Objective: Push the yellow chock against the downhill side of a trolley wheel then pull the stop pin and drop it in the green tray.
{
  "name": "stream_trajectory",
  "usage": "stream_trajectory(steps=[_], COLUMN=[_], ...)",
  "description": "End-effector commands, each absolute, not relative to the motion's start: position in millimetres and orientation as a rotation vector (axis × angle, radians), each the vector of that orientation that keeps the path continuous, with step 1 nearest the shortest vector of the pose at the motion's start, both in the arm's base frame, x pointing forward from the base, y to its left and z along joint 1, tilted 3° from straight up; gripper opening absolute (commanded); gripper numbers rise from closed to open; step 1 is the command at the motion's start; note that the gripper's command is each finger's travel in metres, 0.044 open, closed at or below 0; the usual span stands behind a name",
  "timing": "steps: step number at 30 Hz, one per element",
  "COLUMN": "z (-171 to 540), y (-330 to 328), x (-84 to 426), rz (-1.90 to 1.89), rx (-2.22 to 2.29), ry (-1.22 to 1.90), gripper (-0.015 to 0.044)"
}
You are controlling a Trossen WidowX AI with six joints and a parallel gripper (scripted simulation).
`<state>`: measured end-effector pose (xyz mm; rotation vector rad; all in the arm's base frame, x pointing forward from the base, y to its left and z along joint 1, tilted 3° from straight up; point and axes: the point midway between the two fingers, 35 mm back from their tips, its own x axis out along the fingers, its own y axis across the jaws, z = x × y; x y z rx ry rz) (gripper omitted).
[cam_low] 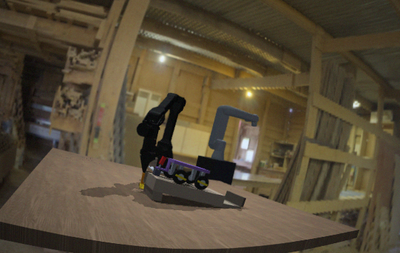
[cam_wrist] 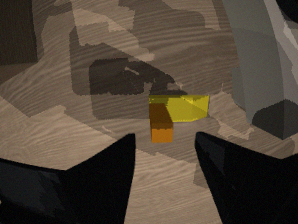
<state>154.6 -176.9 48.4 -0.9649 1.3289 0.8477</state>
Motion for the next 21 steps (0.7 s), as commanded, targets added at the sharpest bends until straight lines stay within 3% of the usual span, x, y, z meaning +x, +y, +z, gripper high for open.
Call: stream_trajectory(steps=[1, 21], z=[40, 21], y=[-175, -175], x=[155, 156], rz=[0.853, 0.853], rx=[-0.955, -0.955], ry=[1.326, 1.326], gripper=[0.0190, 0.0190])
